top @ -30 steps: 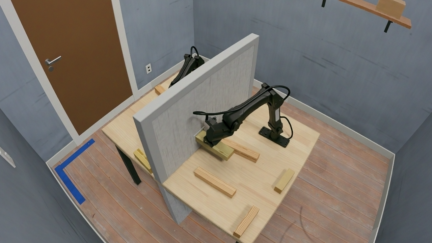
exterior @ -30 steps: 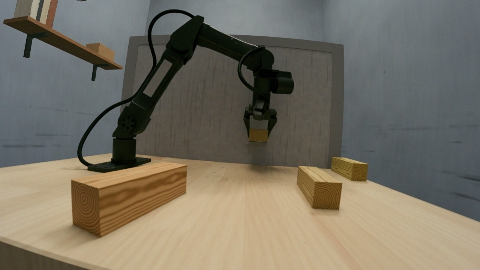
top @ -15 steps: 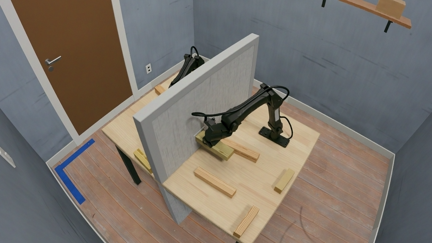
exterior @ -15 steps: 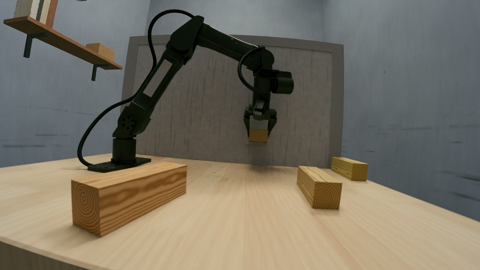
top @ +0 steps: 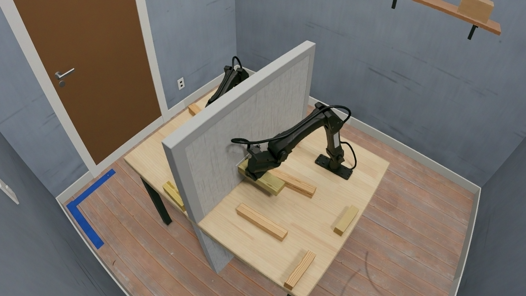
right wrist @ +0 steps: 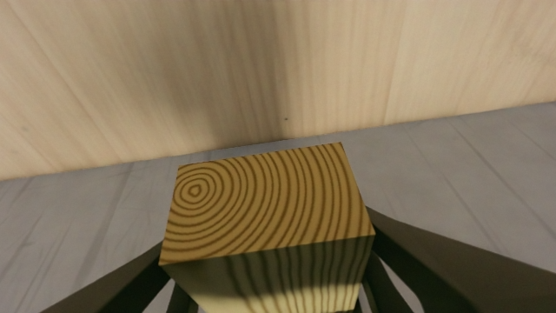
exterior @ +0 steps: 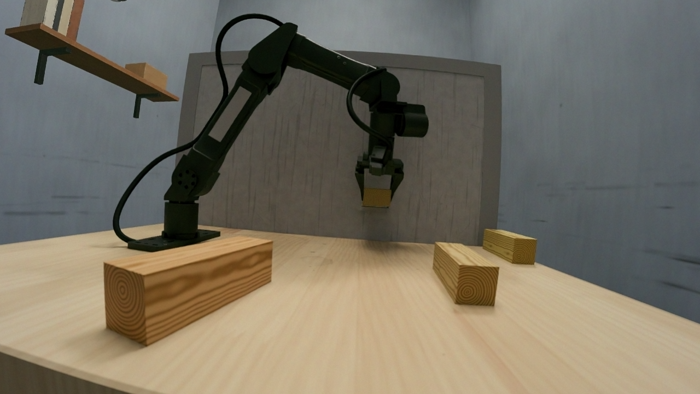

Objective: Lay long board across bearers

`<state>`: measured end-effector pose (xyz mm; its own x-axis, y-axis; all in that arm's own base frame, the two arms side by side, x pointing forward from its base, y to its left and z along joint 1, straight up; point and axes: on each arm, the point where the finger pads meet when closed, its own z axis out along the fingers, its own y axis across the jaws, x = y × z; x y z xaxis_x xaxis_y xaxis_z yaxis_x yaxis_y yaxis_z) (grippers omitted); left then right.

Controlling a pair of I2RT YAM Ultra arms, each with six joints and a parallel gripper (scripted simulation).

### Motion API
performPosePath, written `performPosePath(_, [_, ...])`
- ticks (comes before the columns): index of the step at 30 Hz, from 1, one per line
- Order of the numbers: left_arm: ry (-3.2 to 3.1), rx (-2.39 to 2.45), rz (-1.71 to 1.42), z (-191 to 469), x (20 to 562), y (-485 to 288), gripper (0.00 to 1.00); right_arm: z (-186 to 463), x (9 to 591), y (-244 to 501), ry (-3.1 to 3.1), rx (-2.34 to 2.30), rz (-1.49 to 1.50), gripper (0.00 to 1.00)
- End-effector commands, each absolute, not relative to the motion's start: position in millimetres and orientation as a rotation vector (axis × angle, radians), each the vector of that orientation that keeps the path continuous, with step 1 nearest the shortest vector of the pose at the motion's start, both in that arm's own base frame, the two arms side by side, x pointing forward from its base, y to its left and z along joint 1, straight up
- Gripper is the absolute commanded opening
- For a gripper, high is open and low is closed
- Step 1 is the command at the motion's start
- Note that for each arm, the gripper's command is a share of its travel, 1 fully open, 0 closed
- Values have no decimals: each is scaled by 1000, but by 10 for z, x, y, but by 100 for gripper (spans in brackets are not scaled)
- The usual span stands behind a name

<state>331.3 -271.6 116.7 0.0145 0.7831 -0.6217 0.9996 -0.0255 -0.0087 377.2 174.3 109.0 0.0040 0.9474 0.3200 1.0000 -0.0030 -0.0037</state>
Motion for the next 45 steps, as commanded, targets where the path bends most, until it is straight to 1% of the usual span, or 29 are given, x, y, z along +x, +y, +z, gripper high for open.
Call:
performPosePath(1, [1776, 1849, -662, 1267, 3292, -2806, 78, 1482, 3872, 1902, -2031, -2006, -512, 0])
performPosePath(3, [1776, 1849, -662, 1267, 3292, -2806, 78, 1482, 3872, 1902, -2031, -2006, -512, 0])
performPosePath(5, [1822, 1864, -667, 1050, 3282, -2805, 78, 1482, 3872, 1902, -2031, -2006, -512, 0])
performPosePath(10, [1783, 1847, -650, 1177, 3326, -2858, 78, 1482, 3872, 1902, -2031, -2006, -512, 0])
performPosePath(13, [1822, 1860, -665, 996, 3288, -2847, 78, 1482, 3872, 1902, -2031, -2006, -512, 0])
performPosePath(16, [1791, 1851, -663, 1097, 3286, -2886, 78, 1482, 3872, 1902, -2031, -2006, -512, 0])
performPosePath(18, [1757, 1826, -640, 1361, 3359, -2863, 78, 1482, 3872, 1902, -2031, -2006, -512, 0])
performPosePath(20, [1757, 1826, -640, 1361, 3359, -2863, 78, 1482, 3872, 1902, -2031, -2006, -512, 0])
performPosePath(21, [1795, 1844, -661, 1167, 3347, -2834, 78, 1482, 3872, 1902, -2031, -2006, -512, 0])
performPosePath(22, [1791, 1835, -654, 1156, 3425, -2827, 78, 1482, 3872, 1902, -2031, -2006, -512, 0])
performPosePath(23, [1795, 1857, -670, 1082, 3345, -2847, 78, 1482, 3872, 1902, -2031, -2006, -512, 0])
performPosePath(25, [1799, 1847, -671, 1182, 3280, -2835, 78, 1482, 3872, 1902, -2031, -2006, -512, 0])
performPosePath(26, [1789, 1847, -666, 1202, 3309, -2851, 0, 1482, 3872, 1902, -2031, -2006, -512, 0])
performPosePath(41, [1787, 1846, -664, 1204, 3314, -2853, 0, 1484, 3878, 1904, -2032, -2005, -516, 0])
performPosePath(42, [1787, 1846, -664, 1204, 3314, -2853, 0, 1484, 3878, 1904, -2032, -2005, -516, 78])
performPosePath(45, [1781, 1844, -660, 1209, 3326, -2859, 0, 1449, 3843, 1893, -2026, -2006, -494, 78])
